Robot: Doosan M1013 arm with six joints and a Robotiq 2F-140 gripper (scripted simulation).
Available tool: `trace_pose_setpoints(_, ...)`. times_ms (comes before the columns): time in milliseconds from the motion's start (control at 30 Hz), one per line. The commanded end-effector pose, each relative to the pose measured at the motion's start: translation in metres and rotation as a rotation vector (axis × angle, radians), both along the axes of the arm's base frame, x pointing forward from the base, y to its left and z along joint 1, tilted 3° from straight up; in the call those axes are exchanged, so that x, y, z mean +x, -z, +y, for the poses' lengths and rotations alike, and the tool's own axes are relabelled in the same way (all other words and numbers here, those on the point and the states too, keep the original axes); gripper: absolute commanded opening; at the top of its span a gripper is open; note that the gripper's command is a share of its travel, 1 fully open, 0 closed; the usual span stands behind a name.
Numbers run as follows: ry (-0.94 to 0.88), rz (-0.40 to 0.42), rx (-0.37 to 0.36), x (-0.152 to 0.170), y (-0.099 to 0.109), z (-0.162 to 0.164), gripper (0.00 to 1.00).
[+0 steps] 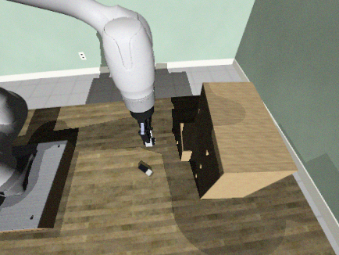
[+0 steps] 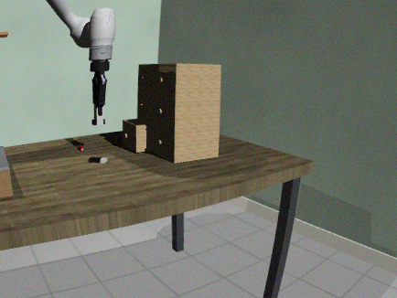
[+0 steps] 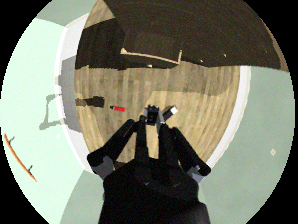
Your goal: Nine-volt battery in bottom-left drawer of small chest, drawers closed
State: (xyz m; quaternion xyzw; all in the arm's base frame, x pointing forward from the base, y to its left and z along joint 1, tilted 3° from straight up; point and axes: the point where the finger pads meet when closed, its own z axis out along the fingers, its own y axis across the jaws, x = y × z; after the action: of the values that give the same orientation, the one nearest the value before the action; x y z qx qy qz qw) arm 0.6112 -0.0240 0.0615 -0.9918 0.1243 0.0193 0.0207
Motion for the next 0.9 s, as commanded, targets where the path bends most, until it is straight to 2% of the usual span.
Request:
trace_pose_setpoints(0,0.000,0.000,0.000,0.0005,-0.0091,-0.0004,0.14)
trace_pose_setpoints(233,0.000,0.000,0.000,0.0009,-0.0168,-0.0008,0.14)
trace_pose_setpoints(633,0.000,-0.008,-0.002,0.0008,-0.0167,-0.0007,0.14)
trace_pose_setpoints(867,0.002,-0.042,-0.010,0.0001,-0.0163,-0.0005,0.14)
